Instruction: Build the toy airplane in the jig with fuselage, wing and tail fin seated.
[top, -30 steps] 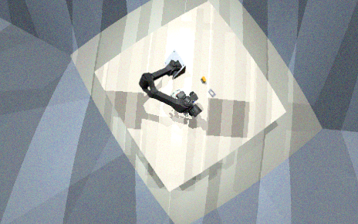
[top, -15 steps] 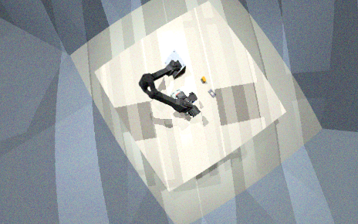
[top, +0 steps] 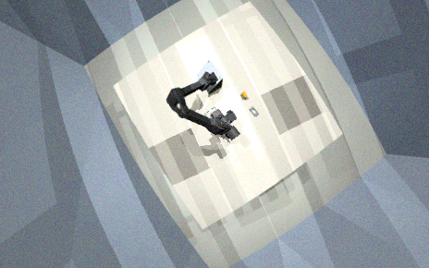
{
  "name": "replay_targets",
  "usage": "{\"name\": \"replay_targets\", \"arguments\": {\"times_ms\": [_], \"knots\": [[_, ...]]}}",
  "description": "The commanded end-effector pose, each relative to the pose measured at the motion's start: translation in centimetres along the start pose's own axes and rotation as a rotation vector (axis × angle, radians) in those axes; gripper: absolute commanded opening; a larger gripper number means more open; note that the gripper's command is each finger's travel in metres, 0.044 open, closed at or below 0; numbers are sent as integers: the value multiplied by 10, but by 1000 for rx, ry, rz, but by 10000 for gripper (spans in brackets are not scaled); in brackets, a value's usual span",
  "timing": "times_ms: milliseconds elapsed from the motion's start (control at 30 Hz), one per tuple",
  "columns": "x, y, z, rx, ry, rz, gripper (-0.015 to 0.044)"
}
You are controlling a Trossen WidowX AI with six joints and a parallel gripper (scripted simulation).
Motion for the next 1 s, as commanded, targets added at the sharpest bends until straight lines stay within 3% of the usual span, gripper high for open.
{"name": "replay_targets", "arguments": {"times_ms": [0, 267, 500, 733, 967], "knots": [[0, 0, 0, 0, -1, 1, 235], [0, 0, 0, 0, -1, 1, 440], [0, 0, -2, 0, -1, 1, 440], [-1, 1, -84, 0, 0, -8, 440], [-3, 2, -86, 1, 0, 53, 440]]}}
Point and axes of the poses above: the point midway between the two fingers, 35 mm back from their tips, its own z axis out along the fingers, its own x axis across the jaws, y = z × x, the point moved 9 cm from there along -z, back along the fingers, and after that the axes turned 14 degrees about -z, right-handed, at the moved point
